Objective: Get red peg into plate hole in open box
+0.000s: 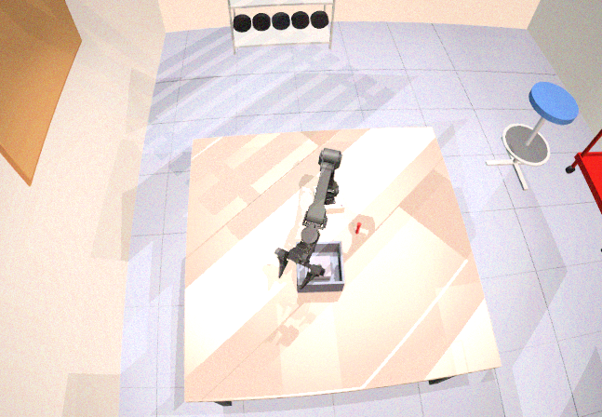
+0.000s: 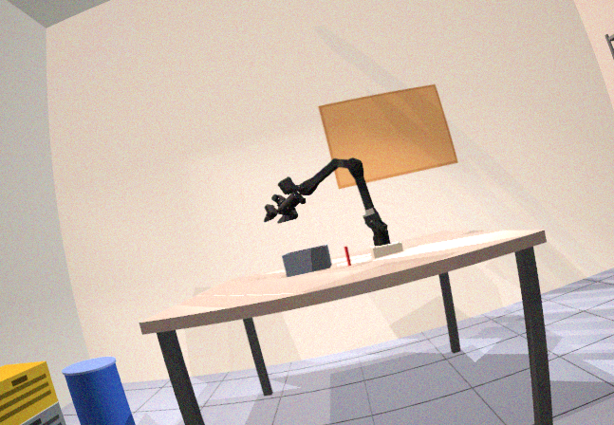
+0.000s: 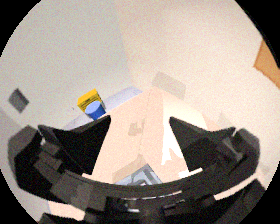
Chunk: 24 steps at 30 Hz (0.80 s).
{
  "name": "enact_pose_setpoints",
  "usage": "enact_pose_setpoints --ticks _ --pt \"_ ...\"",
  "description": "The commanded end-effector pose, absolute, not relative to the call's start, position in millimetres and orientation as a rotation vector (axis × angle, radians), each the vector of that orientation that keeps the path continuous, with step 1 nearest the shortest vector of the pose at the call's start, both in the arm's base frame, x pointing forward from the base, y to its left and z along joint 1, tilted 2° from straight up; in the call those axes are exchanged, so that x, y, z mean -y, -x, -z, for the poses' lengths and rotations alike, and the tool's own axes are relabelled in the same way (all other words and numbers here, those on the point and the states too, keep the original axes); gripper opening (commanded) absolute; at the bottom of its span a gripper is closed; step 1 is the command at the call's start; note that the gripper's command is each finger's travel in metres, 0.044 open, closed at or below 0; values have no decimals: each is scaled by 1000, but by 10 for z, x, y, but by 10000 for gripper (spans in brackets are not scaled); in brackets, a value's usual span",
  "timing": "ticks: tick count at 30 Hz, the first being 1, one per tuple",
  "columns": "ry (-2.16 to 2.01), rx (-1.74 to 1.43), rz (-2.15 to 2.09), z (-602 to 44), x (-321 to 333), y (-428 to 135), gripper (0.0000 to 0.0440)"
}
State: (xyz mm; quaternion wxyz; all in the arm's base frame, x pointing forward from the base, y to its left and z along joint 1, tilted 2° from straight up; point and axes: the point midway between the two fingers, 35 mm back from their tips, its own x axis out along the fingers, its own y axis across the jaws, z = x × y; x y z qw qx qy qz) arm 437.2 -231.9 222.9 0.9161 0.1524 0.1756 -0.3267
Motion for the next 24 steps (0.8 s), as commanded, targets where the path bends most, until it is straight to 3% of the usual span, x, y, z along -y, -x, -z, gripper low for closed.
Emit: enact_pose_setpoints --ticks 1,11,24 --pt "-361 -436 639 -2246 1867 -4388 440" --pt "-436 -712 546 -2003 700 -4126 440" --pt "-483 -1072 522 -1711 -401 -3235 440"
